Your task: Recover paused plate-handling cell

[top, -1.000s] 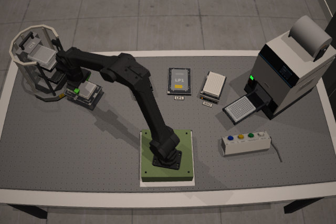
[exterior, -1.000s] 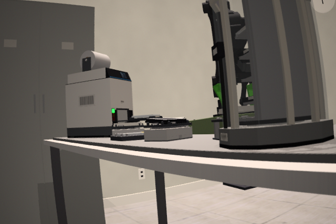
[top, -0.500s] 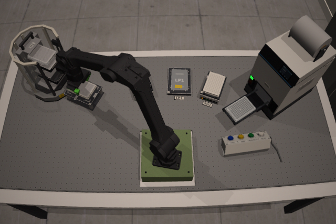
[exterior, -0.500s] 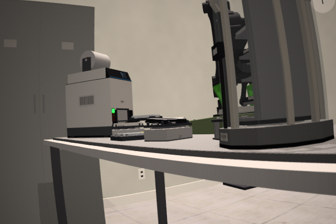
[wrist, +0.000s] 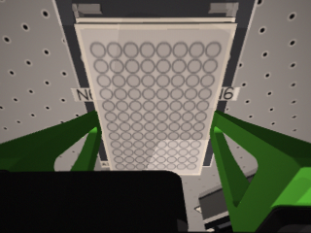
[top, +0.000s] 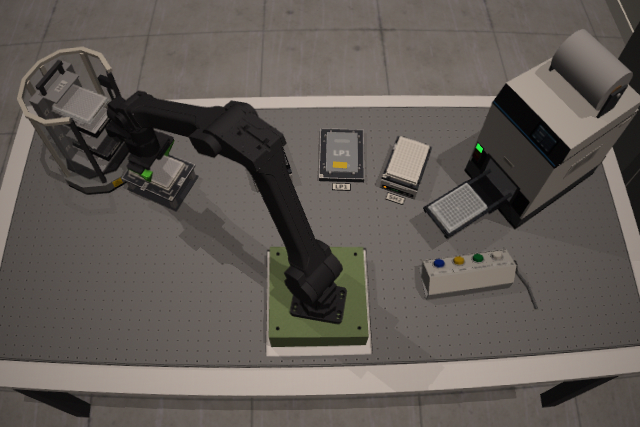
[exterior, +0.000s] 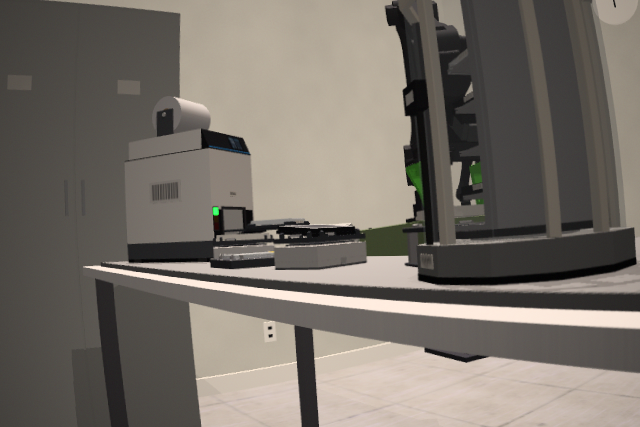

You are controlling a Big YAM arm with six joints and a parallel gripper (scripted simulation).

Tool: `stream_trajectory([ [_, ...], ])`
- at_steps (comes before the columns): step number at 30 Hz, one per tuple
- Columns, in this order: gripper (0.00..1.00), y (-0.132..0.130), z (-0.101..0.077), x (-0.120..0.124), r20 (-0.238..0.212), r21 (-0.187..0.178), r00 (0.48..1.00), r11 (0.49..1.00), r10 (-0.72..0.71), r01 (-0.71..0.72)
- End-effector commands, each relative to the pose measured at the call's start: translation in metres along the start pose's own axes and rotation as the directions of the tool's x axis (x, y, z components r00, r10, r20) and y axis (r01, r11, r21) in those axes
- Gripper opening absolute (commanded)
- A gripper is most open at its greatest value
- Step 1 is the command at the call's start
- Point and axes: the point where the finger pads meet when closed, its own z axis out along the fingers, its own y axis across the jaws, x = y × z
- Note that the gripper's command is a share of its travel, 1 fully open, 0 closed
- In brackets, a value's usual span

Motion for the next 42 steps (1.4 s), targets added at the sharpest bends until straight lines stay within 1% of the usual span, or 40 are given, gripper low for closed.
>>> stream_trajectory([
  [1,0.80,-0.0038,0.0160,0.0047,-0.018,-0.005,1.000,1.000,-0.007,0.007],
  [42,0.80,-0.0037,0.0219,0.0053,-0.017,-0.005,1.000,1.000,-0.006,0.006],
])
